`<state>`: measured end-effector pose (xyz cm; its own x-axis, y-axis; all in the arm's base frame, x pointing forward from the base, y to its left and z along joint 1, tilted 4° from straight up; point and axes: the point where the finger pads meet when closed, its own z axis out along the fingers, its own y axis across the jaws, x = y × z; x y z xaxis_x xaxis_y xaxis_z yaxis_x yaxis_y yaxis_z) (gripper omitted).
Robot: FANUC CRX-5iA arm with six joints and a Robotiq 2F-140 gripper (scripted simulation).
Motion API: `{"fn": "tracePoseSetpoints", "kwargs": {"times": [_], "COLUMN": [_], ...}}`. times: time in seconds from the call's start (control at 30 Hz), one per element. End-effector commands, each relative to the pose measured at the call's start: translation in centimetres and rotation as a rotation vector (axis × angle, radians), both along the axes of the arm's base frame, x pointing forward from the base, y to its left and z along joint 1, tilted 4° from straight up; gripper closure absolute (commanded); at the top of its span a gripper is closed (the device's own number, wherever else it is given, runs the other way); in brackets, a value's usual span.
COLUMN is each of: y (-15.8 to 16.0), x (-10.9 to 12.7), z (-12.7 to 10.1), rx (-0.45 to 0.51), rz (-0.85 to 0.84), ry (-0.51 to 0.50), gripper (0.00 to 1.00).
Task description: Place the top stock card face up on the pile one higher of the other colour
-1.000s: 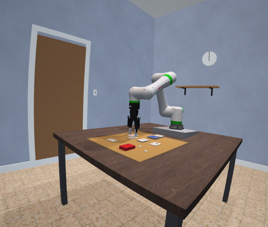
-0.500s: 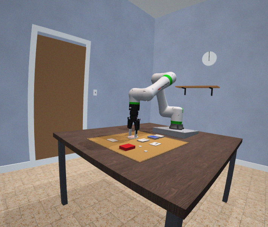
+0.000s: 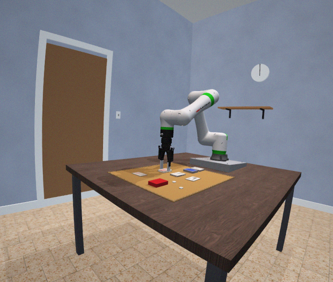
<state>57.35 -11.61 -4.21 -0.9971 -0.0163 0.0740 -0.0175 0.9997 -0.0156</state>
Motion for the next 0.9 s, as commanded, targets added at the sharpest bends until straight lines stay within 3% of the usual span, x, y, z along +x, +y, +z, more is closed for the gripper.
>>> {"fn": "tracePoseSetpoints", "kwargs": {"times": [0.0, 0.53, 0.57, 0.87], "y": [0.0, 0.0, 0.0, 0.0], "x": [0.01, -0.01, -0.01, -0.01], "z": [-0.13, -0.4, -0.4, -0.4], "rx": [0.0, 0.0, 0.0, 0.0], "rz": [0.0, 0.0, 0.0, 0.0], "ry": [0.0, 0.0, 0.0, 0.0], "gripper": [0.6, 0.6, 0.5, 0.5]}}
